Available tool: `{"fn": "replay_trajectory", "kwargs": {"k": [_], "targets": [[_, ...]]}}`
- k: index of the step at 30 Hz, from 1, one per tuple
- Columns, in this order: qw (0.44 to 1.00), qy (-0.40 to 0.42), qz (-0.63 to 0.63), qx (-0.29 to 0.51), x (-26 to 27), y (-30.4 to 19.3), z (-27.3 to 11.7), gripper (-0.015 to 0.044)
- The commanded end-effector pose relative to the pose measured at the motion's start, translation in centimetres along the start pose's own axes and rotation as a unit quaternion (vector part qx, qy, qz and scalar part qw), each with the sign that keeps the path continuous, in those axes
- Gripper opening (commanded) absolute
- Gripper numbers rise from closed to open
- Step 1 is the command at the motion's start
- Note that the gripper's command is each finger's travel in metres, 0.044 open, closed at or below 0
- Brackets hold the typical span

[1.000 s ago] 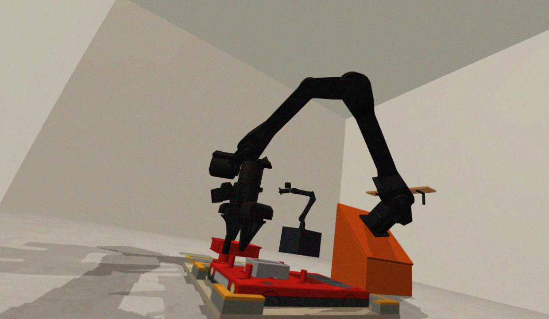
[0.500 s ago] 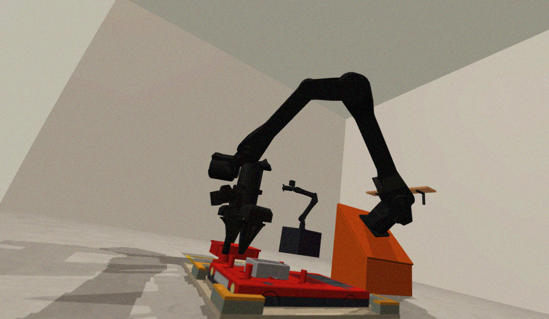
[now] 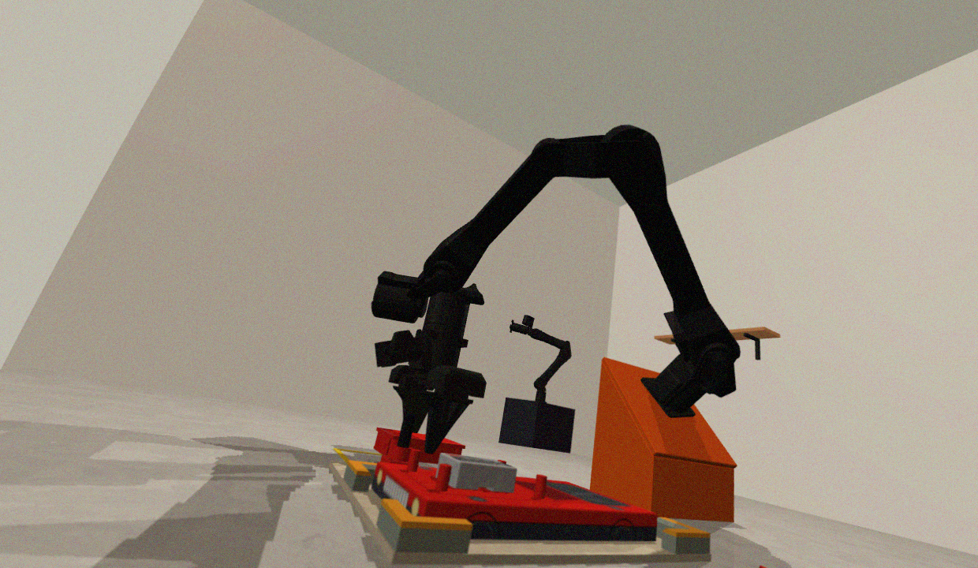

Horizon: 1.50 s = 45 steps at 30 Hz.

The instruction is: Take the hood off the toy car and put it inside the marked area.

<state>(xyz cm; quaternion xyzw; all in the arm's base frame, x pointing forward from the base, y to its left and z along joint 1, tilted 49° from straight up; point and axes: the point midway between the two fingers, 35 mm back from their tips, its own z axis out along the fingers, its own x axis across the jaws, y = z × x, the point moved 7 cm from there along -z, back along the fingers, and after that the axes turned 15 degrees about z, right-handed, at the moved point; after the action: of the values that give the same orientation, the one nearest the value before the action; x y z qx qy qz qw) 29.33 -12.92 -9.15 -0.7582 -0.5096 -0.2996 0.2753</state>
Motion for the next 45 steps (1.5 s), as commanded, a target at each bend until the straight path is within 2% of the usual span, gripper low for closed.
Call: {"fn": "replay_trajectory", "kwargs": {"k": [1, 12, 29, 32, 37, 45], "targets": [[1.0, 0.002, 0.004, 0.0, 0.0, -0.1, 0.3, 0.0], [1.0, 0.003, 0.004, 0.0, 0.0, -0.1, 0.8, 0.0], [1.0, 0.0, 0.0, 0.0, 0.0, 0.0, 0.6, 0.044], [1.0, -0.001, 0.0, 0.0, -0.1, 0.1, -0.9, 0.044], [1.0, 0.0, 0.0, 0.002, -0.1, 0.1, -6.4, 0.044], [1.0, 0.0, 0.0, 0.002, -0.1, 0.1, -6.6, 0.044]]}}
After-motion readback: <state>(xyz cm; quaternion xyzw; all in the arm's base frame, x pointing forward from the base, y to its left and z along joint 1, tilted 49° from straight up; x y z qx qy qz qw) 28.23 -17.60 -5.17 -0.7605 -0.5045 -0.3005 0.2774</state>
